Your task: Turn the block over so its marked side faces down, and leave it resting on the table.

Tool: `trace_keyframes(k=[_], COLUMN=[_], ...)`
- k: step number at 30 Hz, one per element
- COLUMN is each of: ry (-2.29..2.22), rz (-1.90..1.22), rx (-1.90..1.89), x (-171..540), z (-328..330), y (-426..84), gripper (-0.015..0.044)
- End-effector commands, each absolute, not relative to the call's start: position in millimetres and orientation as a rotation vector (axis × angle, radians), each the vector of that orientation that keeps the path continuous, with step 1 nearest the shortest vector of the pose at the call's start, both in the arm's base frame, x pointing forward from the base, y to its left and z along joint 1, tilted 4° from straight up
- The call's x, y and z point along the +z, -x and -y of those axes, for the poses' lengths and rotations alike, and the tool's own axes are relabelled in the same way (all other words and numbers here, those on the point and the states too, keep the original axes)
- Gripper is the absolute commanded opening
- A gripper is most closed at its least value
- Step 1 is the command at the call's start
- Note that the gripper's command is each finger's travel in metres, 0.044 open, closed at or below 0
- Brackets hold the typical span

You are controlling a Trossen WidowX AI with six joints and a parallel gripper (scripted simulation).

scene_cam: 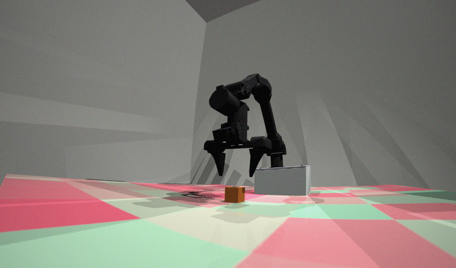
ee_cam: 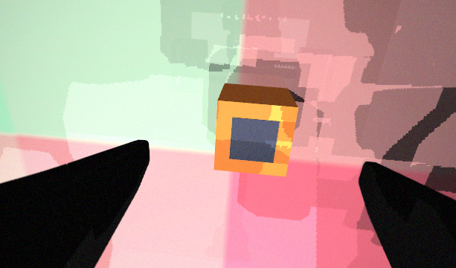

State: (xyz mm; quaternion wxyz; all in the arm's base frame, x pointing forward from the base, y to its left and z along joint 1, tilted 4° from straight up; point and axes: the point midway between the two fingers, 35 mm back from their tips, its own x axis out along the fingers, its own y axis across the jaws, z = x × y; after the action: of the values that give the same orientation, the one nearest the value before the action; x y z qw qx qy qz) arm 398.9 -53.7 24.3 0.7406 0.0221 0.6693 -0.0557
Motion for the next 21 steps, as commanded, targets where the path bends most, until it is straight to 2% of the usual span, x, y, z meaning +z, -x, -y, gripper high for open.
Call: trace_keyframes(k=[1, 21], ry=[-0.051, -0.051], rz=[-1.481, -1.481], rx=[-0.118, -0.119], x=[11, -15], z=[54, 55], y=[-397, -399], gripper=[0.0440, 0.0440])
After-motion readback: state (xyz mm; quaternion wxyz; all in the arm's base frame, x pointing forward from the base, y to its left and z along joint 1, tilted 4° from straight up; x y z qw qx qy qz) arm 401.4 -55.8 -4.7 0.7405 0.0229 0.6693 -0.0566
